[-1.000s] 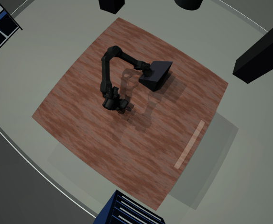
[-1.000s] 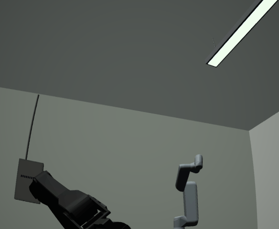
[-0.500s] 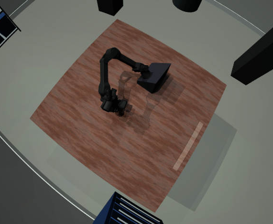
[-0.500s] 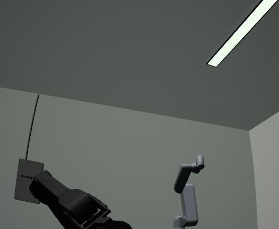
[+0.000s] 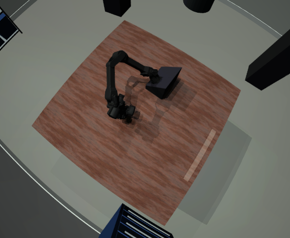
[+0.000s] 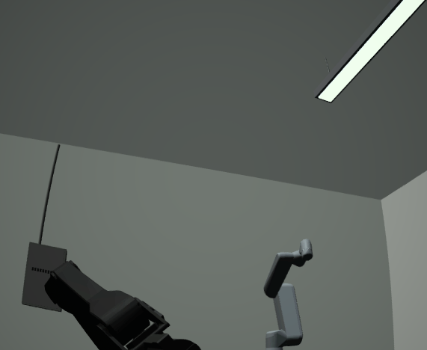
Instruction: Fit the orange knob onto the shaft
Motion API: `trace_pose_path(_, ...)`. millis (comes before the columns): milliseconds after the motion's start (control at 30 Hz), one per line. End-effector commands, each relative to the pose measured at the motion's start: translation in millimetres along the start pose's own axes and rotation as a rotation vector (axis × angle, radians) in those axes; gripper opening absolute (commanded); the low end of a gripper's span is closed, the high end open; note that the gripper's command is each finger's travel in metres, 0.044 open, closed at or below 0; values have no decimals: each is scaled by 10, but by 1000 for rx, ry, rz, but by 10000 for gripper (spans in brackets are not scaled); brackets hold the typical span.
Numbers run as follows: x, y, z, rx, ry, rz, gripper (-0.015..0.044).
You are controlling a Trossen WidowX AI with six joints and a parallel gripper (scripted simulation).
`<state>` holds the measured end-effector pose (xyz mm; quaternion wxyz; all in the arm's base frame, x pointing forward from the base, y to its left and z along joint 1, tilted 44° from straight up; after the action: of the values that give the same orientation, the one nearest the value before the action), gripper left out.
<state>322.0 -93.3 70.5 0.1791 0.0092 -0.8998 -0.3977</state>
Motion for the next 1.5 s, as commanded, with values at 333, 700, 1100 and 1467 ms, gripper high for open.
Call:
trace_pose_path(333,-19,50,-19,4,199,-3,0)
trace_pose_path(700,-7,1,-9,4,210,-3,0)
trace_pose_path(1100,-6,46,-27,4,210,-3,0)
trace_pose_path(1467,-18,41,-19,5,419,-2,0)
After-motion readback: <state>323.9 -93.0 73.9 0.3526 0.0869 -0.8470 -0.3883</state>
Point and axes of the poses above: the point midway between the two fingers, 35 mm back from their tips, its own y axis back along the fingers, its own z axis across the jaws, x = y × z, the point moved 3 cm from there along y, back along the fingers, and after that the axes turned 10 degrees about y, right-handed, at the moved point
